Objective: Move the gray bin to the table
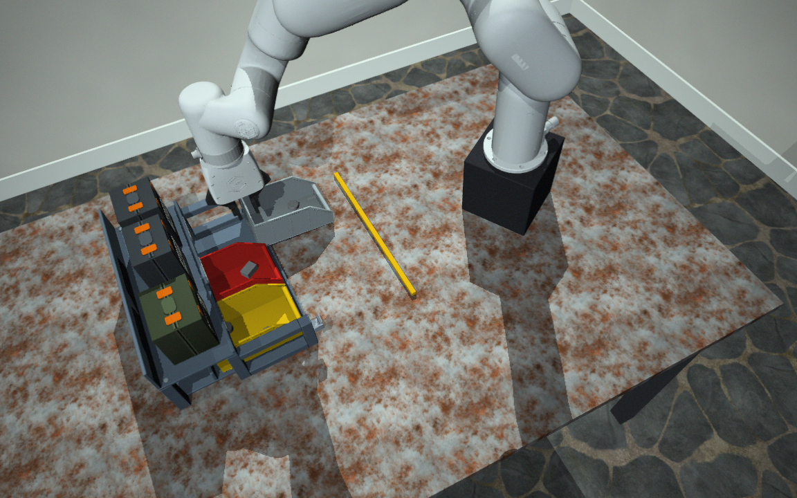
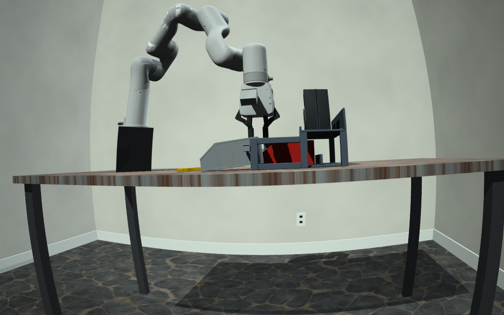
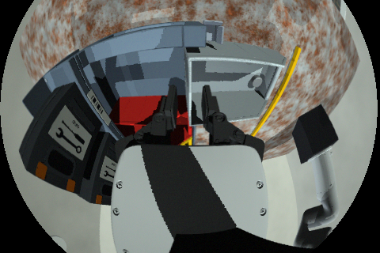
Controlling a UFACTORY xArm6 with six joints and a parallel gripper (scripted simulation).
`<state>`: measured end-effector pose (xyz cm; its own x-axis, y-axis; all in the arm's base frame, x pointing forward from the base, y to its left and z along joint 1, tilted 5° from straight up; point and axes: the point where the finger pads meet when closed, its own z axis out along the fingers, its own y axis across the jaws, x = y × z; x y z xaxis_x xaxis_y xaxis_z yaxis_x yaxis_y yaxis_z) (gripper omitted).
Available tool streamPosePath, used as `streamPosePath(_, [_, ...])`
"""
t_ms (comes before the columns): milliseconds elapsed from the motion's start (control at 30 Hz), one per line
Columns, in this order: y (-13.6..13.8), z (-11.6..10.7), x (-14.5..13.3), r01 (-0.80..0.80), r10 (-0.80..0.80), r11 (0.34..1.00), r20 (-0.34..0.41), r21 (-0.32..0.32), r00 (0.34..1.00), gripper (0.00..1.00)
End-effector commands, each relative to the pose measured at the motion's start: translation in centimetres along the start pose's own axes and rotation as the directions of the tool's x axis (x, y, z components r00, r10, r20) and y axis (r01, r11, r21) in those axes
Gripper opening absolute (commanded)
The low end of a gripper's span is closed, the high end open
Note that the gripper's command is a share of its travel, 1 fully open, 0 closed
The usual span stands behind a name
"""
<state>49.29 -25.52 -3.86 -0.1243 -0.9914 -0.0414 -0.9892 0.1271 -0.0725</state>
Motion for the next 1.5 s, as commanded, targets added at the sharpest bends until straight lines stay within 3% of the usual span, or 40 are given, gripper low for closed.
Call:
streamPosePath(0, [-0.2, -0.2, 0.1, 0.0, 0.0, 1.0, -0.002, 0.004, 1.0, 0.33])
streamPosePath(233, [-0.1, 0.8, 0.1, 0.0, 0.0, 1.0, -0.002, 0.004, 1.0, 0.33])
streamPosePath(1200, [-0.1, 1.1, 0.0, 0.0, 0.0, 1.0, -0.002, 0.004, 1.0, 0.33])
streamPosePath(1233, [-0.1, 1.1, 0.0, 0.0, 0.0, 1.0, -0.002, 0.004, 1.0, 0.0])
streamPosePath(1467, [-0.1, 1.1, 0.0, 0.0, 0.0, 1.0, -0.002, 0.004, 1.0, 0.0])
